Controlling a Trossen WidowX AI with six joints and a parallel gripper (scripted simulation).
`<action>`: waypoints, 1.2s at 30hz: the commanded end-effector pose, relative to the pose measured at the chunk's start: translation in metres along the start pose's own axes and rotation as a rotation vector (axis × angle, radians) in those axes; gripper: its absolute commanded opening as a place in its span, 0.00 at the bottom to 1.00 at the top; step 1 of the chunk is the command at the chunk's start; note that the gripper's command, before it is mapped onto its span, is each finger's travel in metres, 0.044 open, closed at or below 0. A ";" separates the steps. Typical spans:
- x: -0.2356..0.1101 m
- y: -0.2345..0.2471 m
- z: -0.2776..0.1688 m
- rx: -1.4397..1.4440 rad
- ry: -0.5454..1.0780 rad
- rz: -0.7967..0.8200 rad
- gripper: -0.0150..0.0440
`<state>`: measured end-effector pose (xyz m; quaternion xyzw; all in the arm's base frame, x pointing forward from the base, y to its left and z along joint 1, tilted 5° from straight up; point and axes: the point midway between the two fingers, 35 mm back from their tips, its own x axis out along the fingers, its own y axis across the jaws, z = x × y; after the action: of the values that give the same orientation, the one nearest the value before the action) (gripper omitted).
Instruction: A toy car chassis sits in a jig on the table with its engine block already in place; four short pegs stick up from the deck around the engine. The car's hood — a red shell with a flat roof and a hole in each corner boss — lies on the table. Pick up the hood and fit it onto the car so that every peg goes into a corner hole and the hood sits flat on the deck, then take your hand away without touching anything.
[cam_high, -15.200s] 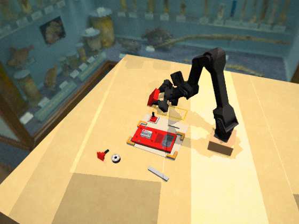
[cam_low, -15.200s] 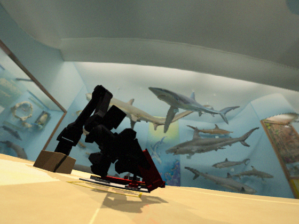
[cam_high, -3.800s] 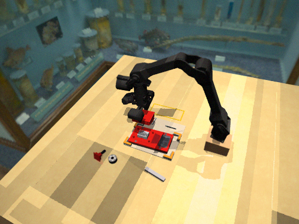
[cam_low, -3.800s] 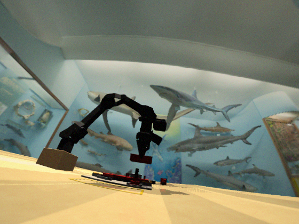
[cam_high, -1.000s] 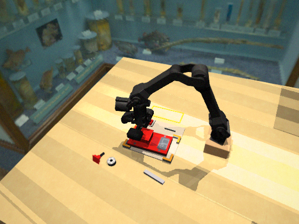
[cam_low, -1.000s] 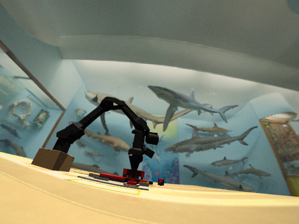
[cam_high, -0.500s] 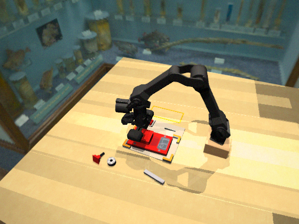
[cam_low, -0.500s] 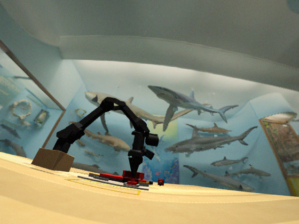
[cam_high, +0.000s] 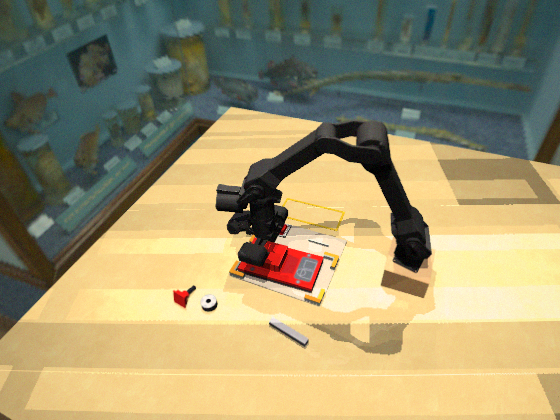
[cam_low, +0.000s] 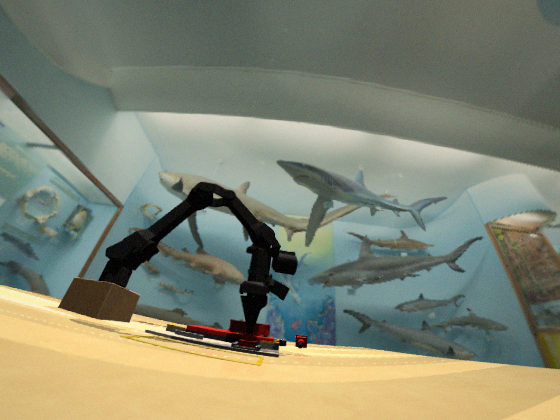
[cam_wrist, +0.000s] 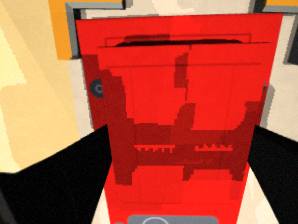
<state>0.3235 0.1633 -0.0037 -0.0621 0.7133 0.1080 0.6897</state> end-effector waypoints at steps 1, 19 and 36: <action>0.000 0.000 0.000 0.000 0.000 0.000 0.74; -0.070 0.001 0.001 0.000 0.008 -0.006 1.00; -0.072 0.001 0.001 0.000 0.008 -0.006 1.00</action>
<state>0.3266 0.1602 0.0662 -0.0628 0.7178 0.1049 0.6855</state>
